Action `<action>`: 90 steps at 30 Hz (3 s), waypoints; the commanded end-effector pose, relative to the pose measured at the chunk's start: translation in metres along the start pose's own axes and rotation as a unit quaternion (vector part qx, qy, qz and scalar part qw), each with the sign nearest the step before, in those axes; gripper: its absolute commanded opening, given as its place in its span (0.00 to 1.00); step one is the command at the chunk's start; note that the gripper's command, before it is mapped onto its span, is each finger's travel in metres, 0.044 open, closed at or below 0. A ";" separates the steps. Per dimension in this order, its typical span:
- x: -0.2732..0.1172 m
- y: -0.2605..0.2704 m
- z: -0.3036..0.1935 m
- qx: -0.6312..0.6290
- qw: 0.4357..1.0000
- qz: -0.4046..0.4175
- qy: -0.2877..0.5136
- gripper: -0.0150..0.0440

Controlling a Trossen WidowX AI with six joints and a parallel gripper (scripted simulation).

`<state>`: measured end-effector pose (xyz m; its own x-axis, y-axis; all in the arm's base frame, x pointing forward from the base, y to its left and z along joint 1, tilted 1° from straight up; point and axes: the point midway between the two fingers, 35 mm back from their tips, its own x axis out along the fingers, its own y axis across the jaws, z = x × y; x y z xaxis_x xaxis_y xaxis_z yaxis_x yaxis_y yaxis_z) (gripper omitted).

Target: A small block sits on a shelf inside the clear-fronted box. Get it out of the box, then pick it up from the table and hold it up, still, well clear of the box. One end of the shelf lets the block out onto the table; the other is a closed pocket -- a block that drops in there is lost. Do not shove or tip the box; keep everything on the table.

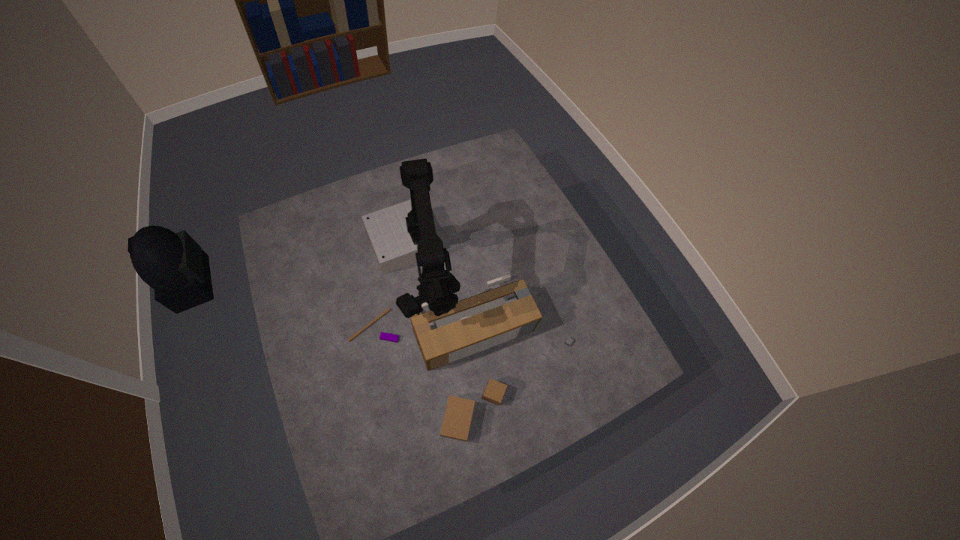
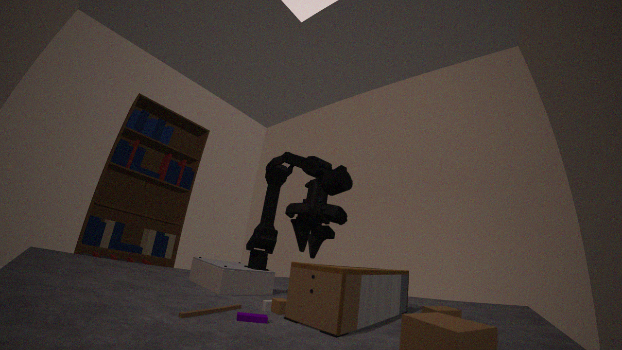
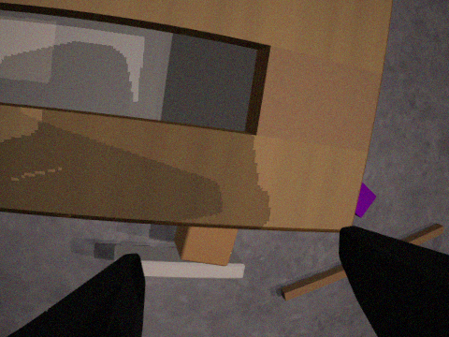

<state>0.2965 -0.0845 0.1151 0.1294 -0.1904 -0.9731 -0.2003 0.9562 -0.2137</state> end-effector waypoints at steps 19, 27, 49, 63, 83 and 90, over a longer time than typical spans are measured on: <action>-0.006 -0.015 -0.032 0.854 0.507 0.116 -0.024 0.74; -0.007 -0.018 -0.038 0.948 0.284 0.141 0.000 0.74; -0.009 -0.022 -0.048 0.972 -0.148 0.168 0.065 0.74; 0.015 -0.020 -0.045 0.972 -0.148 0.168 0.065 0.74; 0.097 -0.001 -0.049 0.972 -0.148 0.168 0.065 0.74; 0.109 0.001 -0.049 0.972 -0.148 0.168 0.065 0.74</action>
<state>0.2649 -0.1164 0.0137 0.4516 -0.0328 -0.8916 -0.0419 -0.9990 0.0156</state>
